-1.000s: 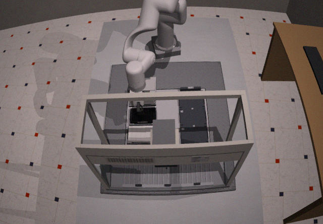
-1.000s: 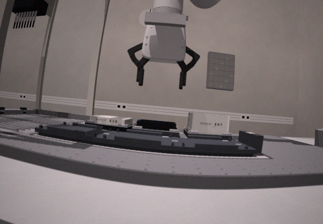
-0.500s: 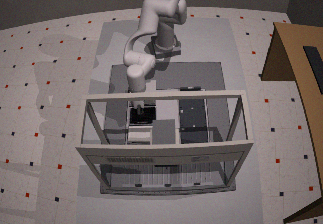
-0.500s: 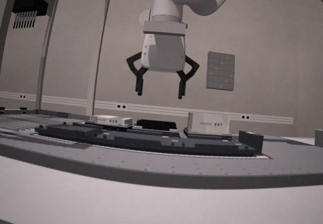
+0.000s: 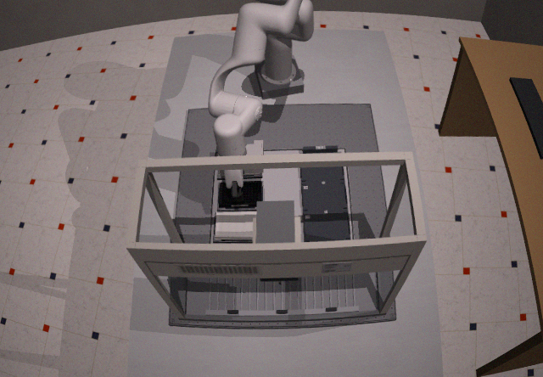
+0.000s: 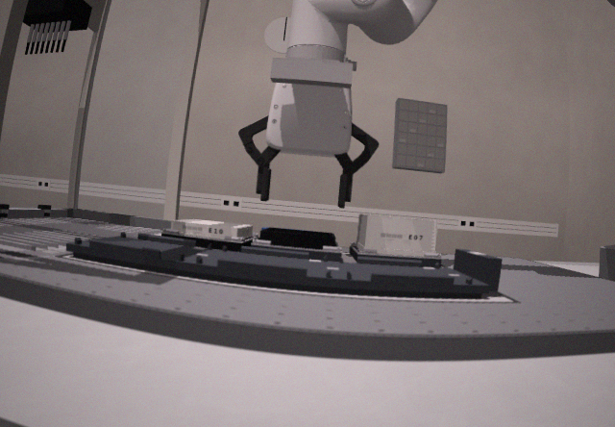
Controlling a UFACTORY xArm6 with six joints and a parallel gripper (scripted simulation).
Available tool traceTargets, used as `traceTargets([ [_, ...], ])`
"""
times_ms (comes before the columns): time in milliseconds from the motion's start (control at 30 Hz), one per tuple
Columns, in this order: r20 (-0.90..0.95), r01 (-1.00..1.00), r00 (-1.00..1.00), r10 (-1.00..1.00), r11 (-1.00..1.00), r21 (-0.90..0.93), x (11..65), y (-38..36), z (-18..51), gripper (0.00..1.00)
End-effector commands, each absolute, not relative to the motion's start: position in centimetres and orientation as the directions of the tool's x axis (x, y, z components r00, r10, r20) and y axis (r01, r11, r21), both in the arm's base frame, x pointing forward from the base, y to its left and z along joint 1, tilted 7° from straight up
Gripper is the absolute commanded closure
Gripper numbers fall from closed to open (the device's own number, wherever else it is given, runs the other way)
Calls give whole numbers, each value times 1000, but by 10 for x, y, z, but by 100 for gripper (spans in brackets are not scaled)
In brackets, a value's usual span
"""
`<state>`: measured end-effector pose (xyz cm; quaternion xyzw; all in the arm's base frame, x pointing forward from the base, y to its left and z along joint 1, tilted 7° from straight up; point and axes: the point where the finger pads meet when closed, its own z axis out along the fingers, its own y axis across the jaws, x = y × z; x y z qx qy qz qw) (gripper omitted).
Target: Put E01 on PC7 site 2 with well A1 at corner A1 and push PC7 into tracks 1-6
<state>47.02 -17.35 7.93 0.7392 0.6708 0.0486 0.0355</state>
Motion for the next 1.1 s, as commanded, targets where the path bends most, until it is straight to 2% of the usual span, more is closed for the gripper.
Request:
traceTargets([
  [0, 23, 988, 95, 995, -97, 123, 473, -174, 74, 0],
  [1067, 23, 988, 95, 995, -97, 123, 475, -174, 58, 0],
])
